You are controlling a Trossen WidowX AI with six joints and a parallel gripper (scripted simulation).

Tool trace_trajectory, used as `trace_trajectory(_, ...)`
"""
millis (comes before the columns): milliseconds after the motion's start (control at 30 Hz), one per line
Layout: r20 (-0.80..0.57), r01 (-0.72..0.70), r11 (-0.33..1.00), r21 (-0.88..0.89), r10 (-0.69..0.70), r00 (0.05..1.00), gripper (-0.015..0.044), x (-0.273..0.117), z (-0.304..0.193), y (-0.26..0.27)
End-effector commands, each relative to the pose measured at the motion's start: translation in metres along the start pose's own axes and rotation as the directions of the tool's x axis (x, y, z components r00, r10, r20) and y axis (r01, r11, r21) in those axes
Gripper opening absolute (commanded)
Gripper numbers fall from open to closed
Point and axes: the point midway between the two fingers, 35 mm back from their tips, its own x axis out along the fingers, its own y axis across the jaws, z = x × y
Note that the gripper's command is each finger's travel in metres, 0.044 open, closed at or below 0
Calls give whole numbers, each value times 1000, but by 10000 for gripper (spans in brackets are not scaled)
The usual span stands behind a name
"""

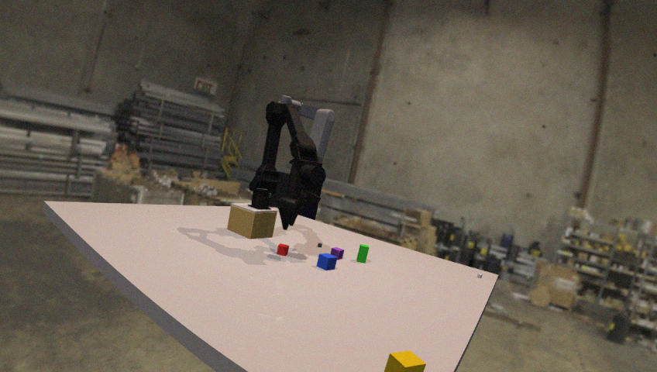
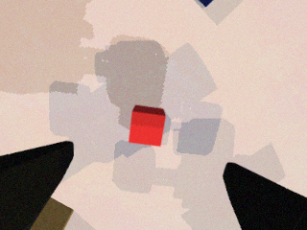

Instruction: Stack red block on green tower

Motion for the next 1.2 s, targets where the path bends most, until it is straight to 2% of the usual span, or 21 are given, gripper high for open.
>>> trace_trajectory(0, 1, -7, 1000, -4, 7, 1000, 440, 8, -2, 2)
trace_trajectory(200, 1, -7, 1000, -4, 7, 1000, 440, 45, -3, 4)
trace_trajectory(1167, 0, -7, 1000, -4, 7, 1000, 440, 84, -4, 4)
